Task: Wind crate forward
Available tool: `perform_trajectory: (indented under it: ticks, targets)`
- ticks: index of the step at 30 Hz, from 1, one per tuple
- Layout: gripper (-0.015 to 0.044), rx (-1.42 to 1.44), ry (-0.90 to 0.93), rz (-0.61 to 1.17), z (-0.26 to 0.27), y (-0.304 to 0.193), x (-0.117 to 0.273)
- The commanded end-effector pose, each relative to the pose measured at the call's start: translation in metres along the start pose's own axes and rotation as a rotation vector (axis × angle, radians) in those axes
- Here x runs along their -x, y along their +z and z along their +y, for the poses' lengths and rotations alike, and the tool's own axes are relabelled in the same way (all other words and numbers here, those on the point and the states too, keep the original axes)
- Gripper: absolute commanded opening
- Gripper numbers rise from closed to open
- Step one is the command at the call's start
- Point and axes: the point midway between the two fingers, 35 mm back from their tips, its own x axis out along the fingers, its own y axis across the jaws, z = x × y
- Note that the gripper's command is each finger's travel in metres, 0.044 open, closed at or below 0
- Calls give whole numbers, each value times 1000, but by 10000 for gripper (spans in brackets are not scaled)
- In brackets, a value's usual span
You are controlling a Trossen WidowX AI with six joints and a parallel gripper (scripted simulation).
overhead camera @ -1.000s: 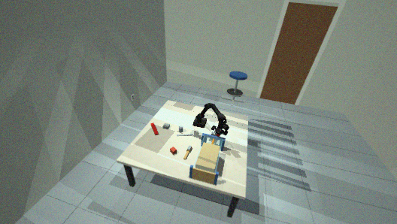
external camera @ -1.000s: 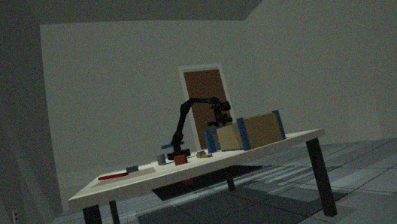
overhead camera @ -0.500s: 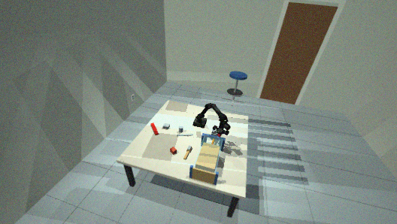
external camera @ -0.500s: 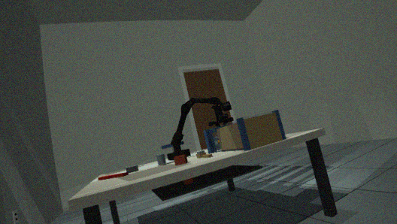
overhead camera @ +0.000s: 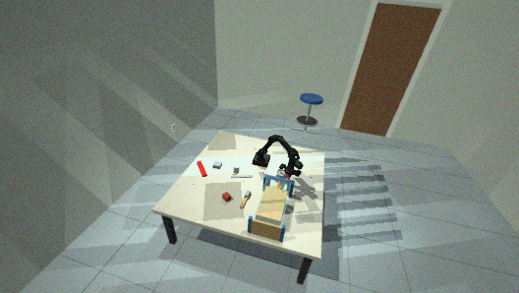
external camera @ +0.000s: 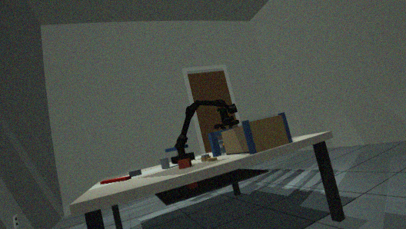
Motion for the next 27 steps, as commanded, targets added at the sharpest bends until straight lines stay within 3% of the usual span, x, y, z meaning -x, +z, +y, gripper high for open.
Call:
perform_trajectory:
  ticks: [1,27]
  targets:
    - [0,45,18,45,11,-29,0]
    - [0,45,18,48,12,-62,1]
